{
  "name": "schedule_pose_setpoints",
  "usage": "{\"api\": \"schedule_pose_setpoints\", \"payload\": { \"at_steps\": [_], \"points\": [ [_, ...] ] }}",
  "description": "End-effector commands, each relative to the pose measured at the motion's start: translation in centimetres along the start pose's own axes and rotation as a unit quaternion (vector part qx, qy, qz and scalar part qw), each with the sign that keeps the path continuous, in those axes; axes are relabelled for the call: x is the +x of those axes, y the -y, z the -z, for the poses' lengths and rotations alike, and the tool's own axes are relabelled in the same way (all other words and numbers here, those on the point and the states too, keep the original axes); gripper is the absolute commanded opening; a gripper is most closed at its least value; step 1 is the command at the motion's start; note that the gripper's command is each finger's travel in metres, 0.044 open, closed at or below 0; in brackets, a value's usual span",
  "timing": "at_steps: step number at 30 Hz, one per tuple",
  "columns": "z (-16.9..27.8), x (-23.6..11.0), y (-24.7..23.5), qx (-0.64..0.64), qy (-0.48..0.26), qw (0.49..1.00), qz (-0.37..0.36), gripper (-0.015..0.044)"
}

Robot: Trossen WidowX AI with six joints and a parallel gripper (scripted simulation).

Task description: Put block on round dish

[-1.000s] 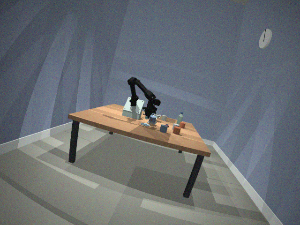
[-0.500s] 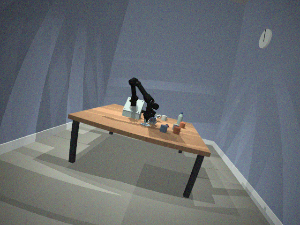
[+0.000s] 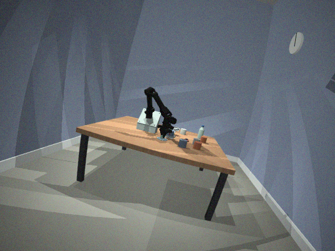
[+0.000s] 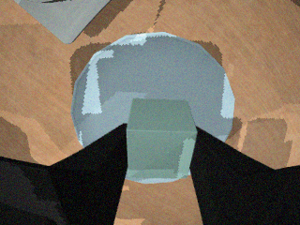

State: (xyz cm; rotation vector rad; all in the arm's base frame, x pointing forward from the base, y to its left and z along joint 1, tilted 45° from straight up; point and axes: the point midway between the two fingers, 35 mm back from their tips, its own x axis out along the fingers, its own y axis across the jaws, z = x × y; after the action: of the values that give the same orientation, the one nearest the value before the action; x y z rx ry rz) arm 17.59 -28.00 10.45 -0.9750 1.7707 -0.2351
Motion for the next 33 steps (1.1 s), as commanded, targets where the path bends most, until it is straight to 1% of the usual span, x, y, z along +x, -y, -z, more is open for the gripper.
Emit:
{"api": "schedule_pose_setpoints", "payload": {
  "at_steps": [1, 15, 17, 20, 21, 27, 30, 33],
  "points": [
    [0.0, 0.0, 0.0, 0.0, 0.0, 1.0, 0.0, 0.0026],
    [0.0, 0.0, 0.0, 0.0, 0.0, 1.0, 0.0, 0.0394],
    [-0.1, -0.9, 0.0, 0.0, 0.001, 1.0, -0.001, 0.044],
    [-0.2, -4.7, -0.2, -0.002, 0.003, 1.0, -0.003, 0.044],
    [-0.1, -5.4, -0.2, -0.002, 0.003, 1.0, -0.003, 0.044],
    [-0.1, -6.0, -0.2, -0.003, 0.003, 1.0, -0.003, 0.044],
    [0.0, -9.1, -0.3, -0.004, 0.005, 1.0, -0.001, 0.044],
    [0.1, -9.4, -0.4, -0.004, 0.005, 1.0, -0.001, 0.044]
  ]
}}
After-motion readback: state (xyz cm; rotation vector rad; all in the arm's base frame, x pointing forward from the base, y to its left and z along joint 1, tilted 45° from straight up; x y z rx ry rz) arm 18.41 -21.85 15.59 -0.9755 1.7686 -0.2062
